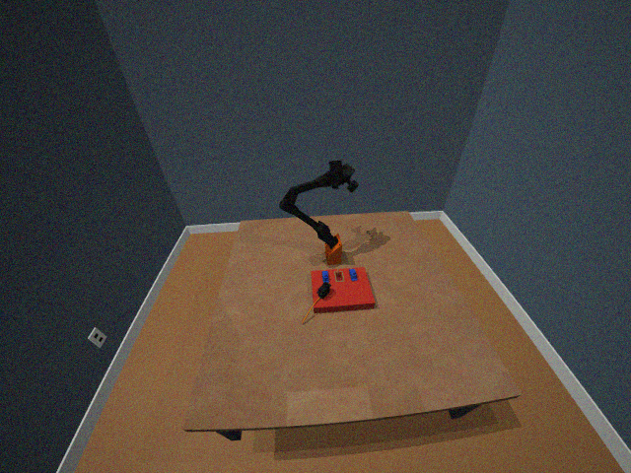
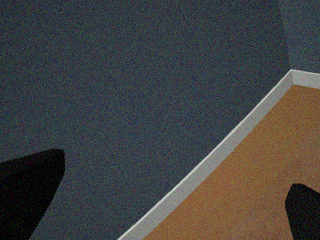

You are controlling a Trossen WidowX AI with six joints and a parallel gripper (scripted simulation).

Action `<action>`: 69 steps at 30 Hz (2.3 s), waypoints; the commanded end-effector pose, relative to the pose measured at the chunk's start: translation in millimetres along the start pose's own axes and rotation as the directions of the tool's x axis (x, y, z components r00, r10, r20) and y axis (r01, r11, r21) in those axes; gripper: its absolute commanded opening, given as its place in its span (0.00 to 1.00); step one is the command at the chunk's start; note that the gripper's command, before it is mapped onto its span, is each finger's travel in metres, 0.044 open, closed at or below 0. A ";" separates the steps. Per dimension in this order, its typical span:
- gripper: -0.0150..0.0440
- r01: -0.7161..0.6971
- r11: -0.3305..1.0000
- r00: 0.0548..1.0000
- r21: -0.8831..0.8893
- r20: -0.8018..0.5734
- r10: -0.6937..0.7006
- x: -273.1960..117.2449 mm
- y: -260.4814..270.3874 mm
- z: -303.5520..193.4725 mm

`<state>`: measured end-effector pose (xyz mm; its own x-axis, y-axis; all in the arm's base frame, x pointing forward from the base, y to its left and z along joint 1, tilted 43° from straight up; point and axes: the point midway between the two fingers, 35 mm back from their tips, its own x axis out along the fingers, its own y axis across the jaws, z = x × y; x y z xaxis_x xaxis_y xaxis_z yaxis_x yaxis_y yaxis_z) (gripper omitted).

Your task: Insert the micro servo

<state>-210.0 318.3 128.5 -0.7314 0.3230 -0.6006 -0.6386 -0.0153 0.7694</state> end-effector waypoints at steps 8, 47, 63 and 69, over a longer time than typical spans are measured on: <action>1.00 0.114 0.993 0.987 -0.034 0.118 -0.110 -26.8 -40.4 34.2; 1.00 0.758 0.644 0.648 -0.102 0.236 -0.724 -218.5 -247.7 87.5; 1.00 0.870 0.446 0.462 -0.209 0.030 -0.887 -313.5 -317.3 37.0; 1.00 0.869 0.402 0.395 -0.289 -0.085 -0.915 -349.9 -336.8 7.0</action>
<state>249.3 233.0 79.8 0.2594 0.1152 -0.9589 -0.9658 0.0330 -0.2573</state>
